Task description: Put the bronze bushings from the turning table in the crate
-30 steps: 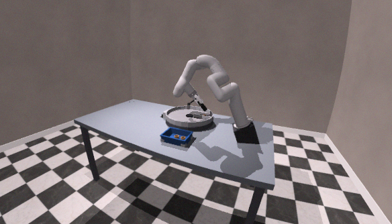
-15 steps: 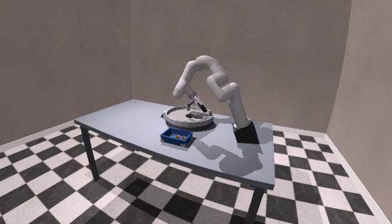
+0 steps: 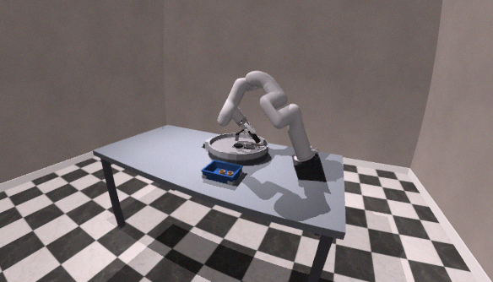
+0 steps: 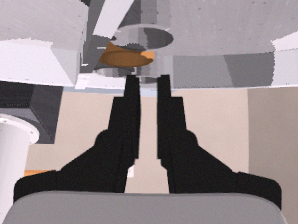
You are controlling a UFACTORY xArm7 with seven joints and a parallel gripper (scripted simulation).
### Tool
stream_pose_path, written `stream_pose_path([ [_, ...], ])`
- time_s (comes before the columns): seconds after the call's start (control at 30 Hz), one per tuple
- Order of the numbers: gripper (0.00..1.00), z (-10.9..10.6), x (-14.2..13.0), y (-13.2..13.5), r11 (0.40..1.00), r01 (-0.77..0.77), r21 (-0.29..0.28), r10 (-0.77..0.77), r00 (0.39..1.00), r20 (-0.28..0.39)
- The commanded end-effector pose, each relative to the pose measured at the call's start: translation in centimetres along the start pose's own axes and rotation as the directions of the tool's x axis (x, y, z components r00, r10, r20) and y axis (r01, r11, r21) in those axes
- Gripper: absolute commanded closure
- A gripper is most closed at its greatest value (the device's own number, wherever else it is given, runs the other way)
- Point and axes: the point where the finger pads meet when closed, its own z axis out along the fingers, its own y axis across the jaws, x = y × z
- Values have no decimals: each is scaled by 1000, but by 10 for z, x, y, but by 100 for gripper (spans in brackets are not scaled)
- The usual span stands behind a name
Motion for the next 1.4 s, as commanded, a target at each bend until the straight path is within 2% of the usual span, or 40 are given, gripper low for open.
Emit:
stream_pose_path([
  [0.0,89,2,2,1,1000,-1,-2,1,1000,-1],
  [1.23,89,11,10,1,1000,-1,-2,1,1000,-1],
  [1.27,100,11,10,1,1000,-1,-2,1,1000,-1],
  [1.37,100,11,10,1,1000,-1,-2,1,1000,-1],
])
